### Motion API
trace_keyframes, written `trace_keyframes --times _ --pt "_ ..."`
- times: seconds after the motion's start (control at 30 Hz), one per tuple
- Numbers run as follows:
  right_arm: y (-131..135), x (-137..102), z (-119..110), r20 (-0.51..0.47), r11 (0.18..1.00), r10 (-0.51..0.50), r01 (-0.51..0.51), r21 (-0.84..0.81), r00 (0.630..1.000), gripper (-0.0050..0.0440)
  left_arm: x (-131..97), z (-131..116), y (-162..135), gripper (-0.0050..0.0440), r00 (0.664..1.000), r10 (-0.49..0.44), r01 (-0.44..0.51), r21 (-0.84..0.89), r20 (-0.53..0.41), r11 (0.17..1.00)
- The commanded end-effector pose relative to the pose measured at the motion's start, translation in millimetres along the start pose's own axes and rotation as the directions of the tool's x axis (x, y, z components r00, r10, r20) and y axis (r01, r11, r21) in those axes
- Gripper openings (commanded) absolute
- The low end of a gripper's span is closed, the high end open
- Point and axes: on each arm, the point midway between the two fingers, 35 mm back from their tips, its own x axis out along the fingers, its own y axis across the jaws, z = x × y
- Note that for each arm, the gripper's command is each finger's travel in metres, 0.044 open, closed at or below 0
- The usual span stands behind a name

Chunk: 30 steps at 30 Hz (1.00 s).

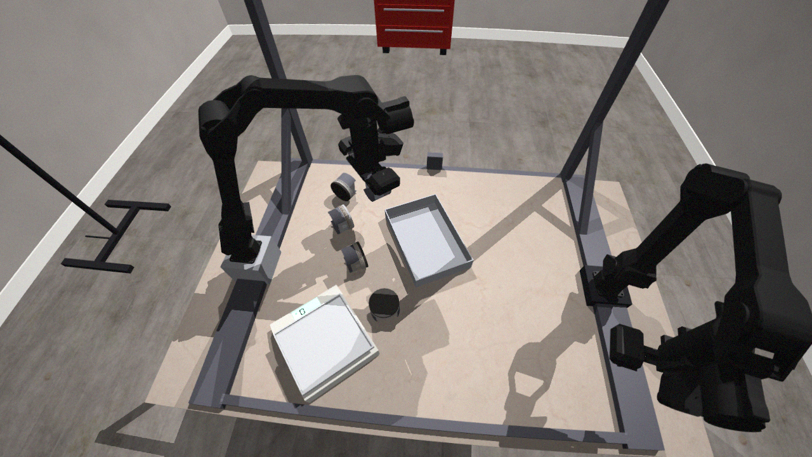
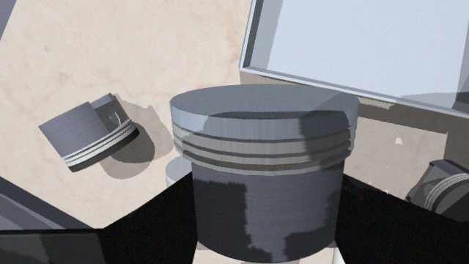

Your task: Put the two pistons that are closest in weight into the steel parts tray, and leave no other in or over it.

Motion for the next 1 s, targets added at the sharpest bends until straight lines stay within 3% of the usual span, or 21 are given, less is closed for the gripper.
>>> trace_keyframes --times 0.0,0.6,0.97 --pt "15 -12 24 0.038 1.000 -0.006 0.007 -0.004 0.999 0.0158 -5 4 0 0.0400 1.000 -0.001 0.001 0.002 0.018 1.000" --pt "65 -14 86 0.039 1.000 -0.004 0.004 -0.004 0.999 0.0158 -5 4 0 0.0400 1.000 -0.001 0.001 0.002 0.018 1.000" --pt "63 -14 87 0.050 0.984 0.129 -0.122 -0.128 0.990 0.0158 -5 4 0 0.0400 1.000 -0.001 0.001 0.002 0.018 1.000"
